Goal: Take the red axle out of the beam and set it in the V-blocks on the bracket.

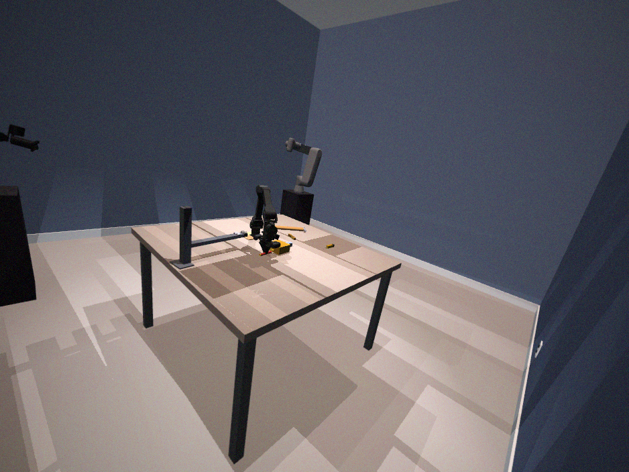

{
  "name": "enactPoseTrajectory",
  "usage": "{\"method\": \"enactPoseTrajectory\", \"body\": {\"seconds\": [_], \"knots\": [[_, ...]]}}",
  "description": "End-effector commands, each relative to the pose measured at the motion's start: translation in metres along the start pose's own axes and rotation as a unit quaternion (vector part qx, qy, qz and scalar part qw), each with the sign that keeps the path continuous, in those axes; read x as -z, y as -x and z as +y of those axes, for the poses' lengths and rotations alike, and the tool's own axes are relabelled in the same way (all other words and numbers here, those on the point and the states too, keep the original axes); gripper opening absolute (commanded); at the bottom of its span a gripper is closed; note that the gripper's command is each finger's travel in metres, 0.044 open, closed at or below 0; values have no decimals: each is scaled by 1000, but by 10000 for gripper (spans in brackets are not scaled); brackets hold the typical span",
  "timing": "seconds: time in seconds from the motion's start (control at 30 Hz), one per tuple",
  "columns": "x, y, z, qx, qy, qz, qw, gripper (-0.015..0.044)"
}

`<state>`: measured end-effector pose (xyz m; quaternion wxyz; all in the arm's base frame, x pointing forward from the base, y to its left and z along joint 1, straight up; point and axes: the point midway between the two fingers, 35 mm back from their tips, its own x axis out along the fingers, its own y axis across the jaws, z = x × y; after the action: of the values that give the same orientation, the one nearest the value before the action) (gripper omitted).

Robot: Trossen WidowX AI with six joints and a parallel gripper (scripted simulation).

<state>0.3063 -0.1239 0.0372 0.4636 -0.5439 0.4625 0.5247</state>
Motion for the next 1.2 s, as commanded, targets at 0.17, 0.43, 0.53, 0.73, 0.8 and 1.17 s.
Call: {"method": "enactPoseTrajectory", "body": {"seconds": [0.17, 0.43, 0.53, 0.73, 0.8, 1.17], "knots": [[2, 12, -3, 0, 0, 0, 1000, 0], [5, 52, -8, 0, 0, 0, 1000, 0], [6, 67, -9, 0, 0, 0, 1000, 0], [7, 94, -11, 0, 0, -1, 1000, 0], [7, 102, -11, 0, 0, -1, 1000, 0], [7, 137, -10, 0, 0, -1, 1000, 0]]}}
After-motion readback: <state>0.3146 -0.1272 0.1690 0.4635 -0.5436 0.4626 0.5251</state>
